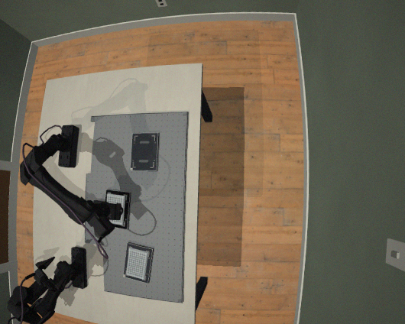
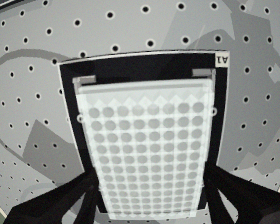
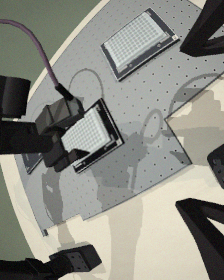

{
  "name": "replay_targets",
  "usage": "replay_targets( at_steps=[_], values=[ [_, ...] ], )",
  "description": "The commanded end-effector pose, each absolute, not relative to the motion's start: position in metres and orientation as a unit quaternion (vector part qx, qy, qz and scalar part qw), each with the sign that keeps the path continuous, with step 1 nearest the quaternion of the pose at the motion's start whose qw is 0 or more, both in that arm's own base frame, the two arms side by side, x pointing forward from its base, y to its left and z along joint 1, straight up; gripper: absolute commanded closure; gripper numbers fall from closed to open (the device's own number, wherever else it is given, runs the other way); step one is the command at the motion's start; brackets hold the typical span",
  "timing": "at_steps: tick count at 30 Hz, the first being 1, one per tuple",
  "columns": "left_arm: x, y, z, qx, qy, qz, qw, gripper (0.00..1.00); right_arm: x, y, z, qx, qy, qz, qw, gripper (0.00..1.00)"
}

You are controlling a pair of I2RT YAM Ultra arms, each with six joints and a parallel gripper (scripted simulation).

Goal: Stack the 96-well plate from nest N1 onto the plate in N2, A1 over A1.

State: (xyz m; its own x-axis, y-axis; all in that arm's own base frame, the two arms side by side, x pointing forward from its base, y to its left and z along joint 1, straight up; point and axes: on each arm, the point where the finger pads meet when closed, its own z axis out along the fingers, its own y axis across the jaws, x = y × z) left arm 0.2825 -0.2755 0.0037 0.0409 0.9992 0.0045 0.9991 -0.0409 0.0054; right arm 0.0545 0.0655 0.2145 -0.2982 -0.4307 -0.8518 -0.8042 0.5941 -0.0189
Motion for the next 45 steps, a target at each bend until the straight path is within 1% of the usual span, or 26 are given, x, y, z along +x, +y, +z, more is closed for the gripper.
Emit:
replay_targets(
  at_steps=[1,14,20,25,29,33,35,37,45],
  values=[
    [0.288,-0.281,0.012,0.721,0.693,0.003,0.012,0.22,0.053,0.063,0.219,-0.395,0.773,0.216,0.447,0.0],
    [0.285,-0.278,0.009,0.721,0.693,0.004,0.006,0.22,0.053,0.063,0.219,-0.395,0.773,0.216,0.447,0.0],
    [0.287,-0.28,0.003,0.723,0.69,0.004,0.023,0.22,0.053,0.063,0.219,-0.395,0.773,0.216,0.447,0.0],
    [0.284,-0.278,-0.016,0.725,0.689,0.003,0.011,0.22,0.053,0.063,0.219,-0.395,0.773,0.216,0.447,0.0],
    [0.28,-0.273,-0.019,0.724,0.69,0.002,-0.001,0.22,0.053,0.063,0.219,-0.395,0.773,0.216,0.447,0.0],
    [0.279,-0.273,-0.02,0.724,0.69,0.002,-0.003,0.22,0.053,0.063,0.219,-0.395,0.773,0.216,0.447,0.0],
    [0.284,-0.277,-0.006,0.724,0.69,0.002,0.007,0.22,0.053,0.063,0.219,-0.395,0.773,0.216,0.447,0.0],
    [0.284,-0.277,-0.006,0.723,0.69,0.002,0.007,0.0,0.053,0.063,0.219,-0.395,0.773,0.216,0.447,0.0],
    [0.283,-0.284,0.007,0.722,0.692,0.002,0.024,0.0,0.053,0.063,0.219,-0.395,0.773,0.216,0.447,0.0]
  ],
)
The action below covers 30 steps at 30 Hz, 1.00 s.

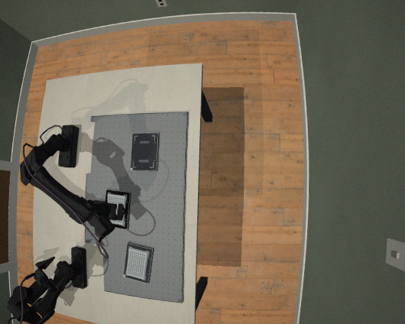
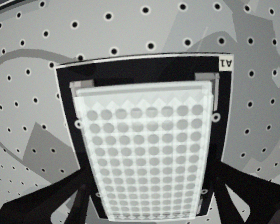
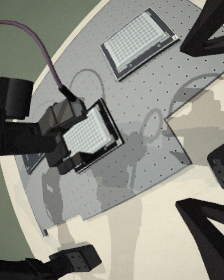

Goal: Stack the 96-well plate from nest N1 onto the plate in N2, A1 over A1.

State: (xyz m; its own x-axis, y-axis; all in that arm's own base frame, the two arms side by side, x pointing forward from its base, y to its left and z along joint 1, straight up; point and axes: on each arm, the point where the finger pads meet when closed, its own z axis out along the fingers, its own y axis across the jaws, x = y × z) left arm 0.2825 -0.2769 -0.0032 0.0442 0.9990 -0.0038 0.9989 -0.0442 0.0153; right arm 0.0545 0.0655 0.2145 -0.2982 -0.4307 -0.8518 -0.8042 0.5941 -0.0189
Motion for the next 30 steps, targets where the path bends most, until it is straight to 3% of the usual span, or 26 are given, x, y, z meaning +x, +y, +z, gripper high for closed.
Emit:
replay_targets(
  at_steps=[1,20,30],
  values=[
    [0.283,-0.285,0.008,0.722,0.692,0.002,0.026,0.0,0.053,0.063,0.219,-0.395,0.773,0.216,0.447,0.0],
    [0.285,-0.286,0.039,0.723,0.691,0.003,0.029,0.0,0.053,0.063,0.219,-0.395,0.773,0.216,0.447,0.0],
    [0.285,-0.28,0.115,0.724,0.69,0.003,0.022,0.0,0.053,0.063,0.219,-0.395,0.773,0.216,0.447,0.0]
  ],
)
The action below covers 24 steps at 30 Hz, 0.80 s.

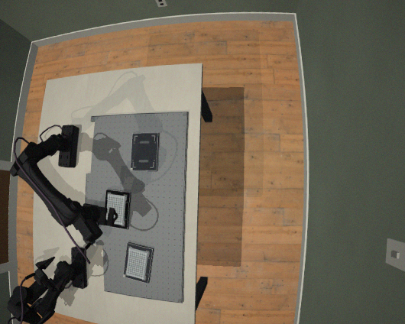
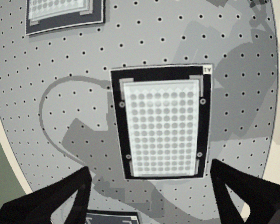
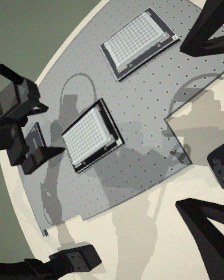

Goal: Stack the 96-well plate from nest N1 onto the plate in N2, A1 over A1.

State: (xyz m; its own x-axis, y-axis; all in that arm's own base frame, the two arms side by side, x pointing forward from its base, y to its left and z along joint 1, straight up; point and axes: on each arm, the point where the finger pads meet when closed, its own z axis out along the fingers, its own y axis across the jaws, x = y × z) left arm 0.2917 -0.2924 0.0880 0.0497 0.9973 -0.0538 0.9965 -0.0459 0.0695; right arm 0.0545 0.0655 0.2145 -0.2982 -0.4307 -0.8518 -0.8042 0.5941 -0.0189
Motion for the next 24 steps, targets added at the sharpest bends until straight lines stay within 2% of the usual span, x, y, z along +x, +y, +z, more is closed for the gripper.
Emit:
replay_targets(
  at_steps=[1,10,18,20,24],
  values=[
    [0.282,-0.276,0.109,0.723,0.69,0.002,0.011,0.0,0.053,0.063,0.219,-0.395,0.773,0.216,0.447,0.0],
    [0.283,-0.276,0.097,0.72,0.694,0.002,0.004,0.0,0.052,0.062,0.224,-0.392,0.769,0.22,0.454,0.0],
    [0.308,-0.269,0.134,0.663,0.737,-0.005,0.131,0.0,0.075,0.095,0.247,-0.393,0.778,0.211,0.443,0.0],
    [0.308,-0.269,0.134,0.663,0.737,-0.005,0.131,0.0,0.075,0.095,0.247,-0.393,0.778,0.211,0.443,0.0],
    [0.316,-0.235,0.169,0.605,0.767,-0.007,0.214,0.0,0.096,0.126,0.248,-0.404,0.8,0.188,0.402,0.0]
  ],
)
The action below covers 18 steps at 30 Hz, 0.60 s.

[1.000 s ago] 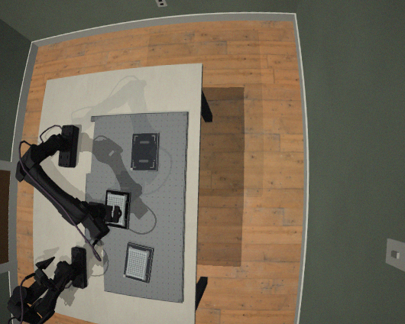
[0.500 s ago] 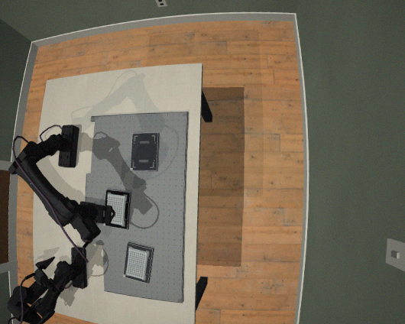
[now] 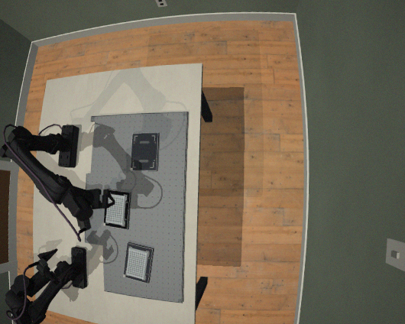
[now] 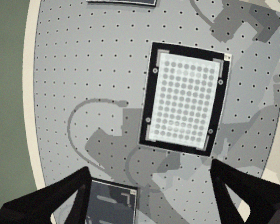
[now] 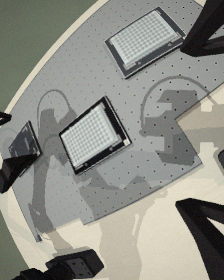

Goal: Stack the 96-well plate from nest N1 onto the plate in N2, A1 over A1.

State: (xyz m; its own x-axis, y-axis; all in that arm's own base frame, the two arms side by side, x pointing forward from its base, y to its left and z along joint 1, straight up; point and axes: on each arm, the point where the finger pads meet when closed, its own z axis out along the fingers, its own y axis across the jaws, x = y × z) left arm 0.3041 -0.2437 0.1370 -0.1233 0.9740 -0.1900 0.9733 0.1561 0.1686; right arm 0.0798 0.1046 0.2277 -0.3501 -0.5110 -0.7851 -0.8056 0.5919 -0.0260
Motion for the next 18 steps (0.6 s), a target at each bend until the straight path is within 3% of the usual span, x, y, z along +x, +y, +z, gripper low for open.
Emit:
replay_targets(
  at_steps=[1,18],
  values=[
    [0.317,-0.228,0.176,0.592,0.772,-0.008,0.23,0.0,0.1,0.131,0.246,-0.406,0.805,0.183,0.393,0.0],
    [0.347,-0.125,0.291,0.344,0.797,-0.015,0.497,0.0,0.152,0.207,0.209,-0.424,0.846,0.128,0.296,0.0]
  ],
)
